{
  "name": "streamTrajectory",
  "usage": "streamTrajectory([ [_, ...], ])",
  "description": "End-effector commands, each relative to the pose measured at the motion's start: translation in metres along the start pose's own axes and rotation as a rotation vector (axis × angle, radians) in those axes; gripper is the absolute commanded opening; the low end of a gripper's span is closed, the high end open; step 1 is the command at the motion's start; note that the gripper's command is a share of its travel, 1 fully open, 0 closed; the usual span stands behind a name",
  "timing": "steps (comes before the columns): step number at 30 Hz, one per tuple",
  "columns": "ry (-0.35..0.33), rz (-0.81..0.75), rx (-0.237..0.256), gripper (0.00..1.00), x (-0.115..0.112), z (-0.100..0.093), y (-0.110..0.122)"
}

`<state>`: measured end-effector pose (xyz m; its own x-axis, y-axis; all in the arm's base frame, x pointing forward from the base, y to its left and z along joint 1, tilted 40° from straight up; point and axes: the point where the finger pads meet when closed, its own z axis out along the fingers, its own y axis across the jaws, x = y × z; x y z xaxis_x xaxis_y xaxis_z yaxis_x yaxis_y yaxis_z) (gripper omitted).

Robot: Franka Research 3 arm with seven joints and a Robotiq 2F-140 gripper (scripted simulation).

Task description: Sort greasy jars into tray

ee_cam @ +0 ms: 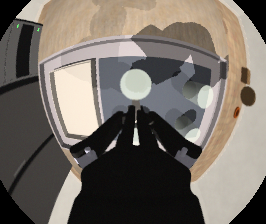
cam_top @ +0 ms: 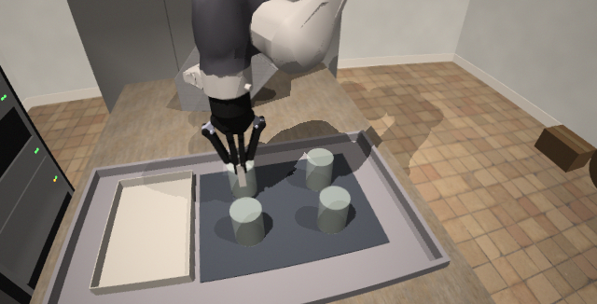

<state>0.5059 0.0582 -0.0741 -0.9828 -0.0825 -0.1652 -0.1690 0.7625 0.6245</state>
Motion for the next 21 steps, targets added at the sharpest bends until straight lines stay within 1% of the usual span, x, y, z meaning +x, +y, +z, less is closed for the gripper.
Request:
streamTrajectory([
  [1, -0.002, -0.006, 0.001, 0.00, 0.0001, -0.0004, 0.0004],
  [21, -0.002, -0.006, 0.001, 0.00, 0.0025, -0.0023, 0.0004],
])
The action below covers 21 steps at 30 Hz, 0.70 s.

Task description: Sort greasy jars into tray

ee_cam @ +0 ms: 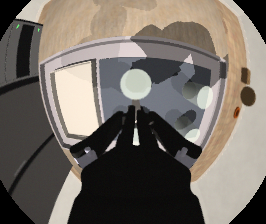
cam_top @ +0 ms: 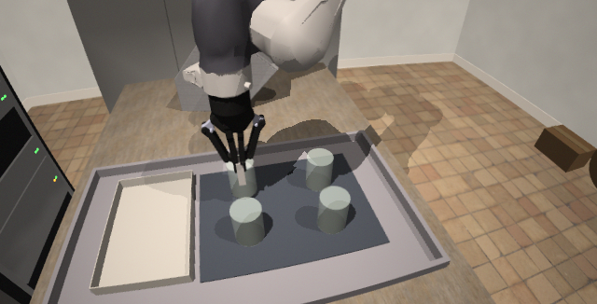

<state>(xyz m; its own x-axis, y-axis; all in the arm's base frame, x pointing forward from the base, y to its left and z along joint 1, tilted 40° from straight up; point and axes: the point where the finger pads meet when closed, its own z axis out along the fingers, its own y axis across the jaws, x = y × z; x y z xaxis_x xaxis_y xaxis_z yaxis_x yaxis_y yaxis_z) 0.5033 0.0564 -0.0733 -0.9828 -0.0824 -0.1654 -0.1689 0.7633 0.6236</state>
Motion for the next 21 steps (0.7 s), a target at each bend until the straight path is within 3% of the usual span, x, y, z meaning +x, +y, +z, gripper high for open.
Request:
streamTrajectory([
  [1, -0.002, -0.006, -0.001, 0.00, 0.0002, -0.0004, 0.0008],
  [21, -0.002, -0.006, -0.001, 0.00, 0.0026, -0.0023, 0.0008],
])
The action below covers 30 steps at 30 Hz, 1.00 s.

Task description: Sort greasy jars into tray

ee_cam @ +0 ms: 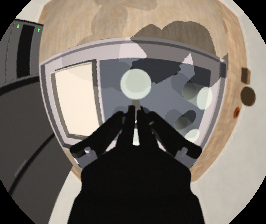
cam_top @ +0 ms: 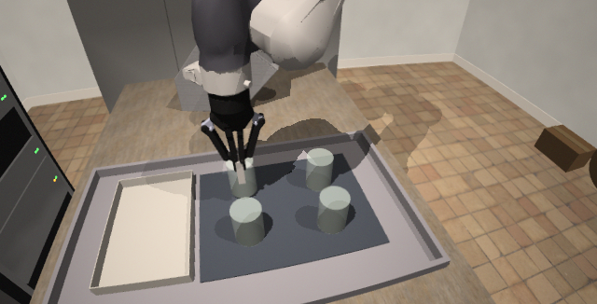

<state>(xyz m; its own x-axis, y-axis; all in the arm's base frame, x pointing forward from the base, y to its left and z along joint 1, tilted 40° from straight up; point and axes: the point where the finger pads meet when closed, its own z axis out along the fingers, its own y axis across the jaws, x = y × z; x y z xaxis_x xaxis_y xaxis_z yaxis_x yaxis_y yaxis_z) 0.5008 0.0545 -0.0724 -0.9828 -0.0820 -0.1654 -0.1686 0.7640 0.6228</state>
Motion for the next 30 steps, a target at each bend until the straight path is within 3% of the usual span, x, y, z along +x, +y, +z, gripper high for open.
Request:
streamTrajectory([
  [1, -0.002, -0.007, -0.002, 0.00, 0.0002, -0.0003, 0.0013],
  [30, -0.002, -0.007, -0.002, 0.00, 0.0009, -0.0021, 0.0013],
])
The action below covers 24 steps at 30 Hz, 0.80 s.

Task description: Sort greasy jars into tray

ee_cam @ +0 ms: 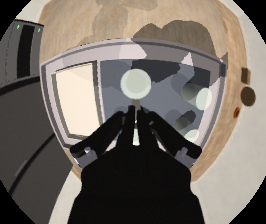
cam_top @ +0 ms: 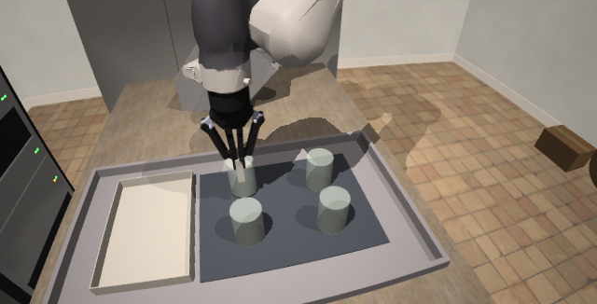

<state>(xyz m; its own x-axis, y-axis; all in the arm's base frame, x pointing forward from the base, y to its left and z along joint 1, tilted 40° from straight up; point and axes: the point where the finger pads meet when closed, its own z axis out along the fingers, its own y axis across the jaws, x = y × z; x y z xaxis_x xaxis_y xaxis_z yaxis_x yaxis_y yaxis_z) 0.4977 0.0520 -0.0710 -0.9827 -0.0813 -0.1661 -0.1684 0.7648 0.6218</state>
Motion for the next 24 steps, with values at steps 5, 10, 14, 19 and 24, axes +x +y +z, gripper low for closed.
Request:
streamTrajectory([
  [5, -0.001, -0.007, -0.003, 0.00, -0.014, 0.005, 0.002],
  [10, -0.001, -0.007, -0.003, 0.00, -0.027, 0.008, 0.002],
  [14, -0.001, -0.007, -0.003, 0.00, -0.027, 0.008, 0.002],
  [19, -0.001, -0.007, -0.003, 0.00, -0.027, 0.008, 0.002],
  [24, -0.001, -0.007, -0.003, 0.00, -0.027, 0.008, 0.002],
])
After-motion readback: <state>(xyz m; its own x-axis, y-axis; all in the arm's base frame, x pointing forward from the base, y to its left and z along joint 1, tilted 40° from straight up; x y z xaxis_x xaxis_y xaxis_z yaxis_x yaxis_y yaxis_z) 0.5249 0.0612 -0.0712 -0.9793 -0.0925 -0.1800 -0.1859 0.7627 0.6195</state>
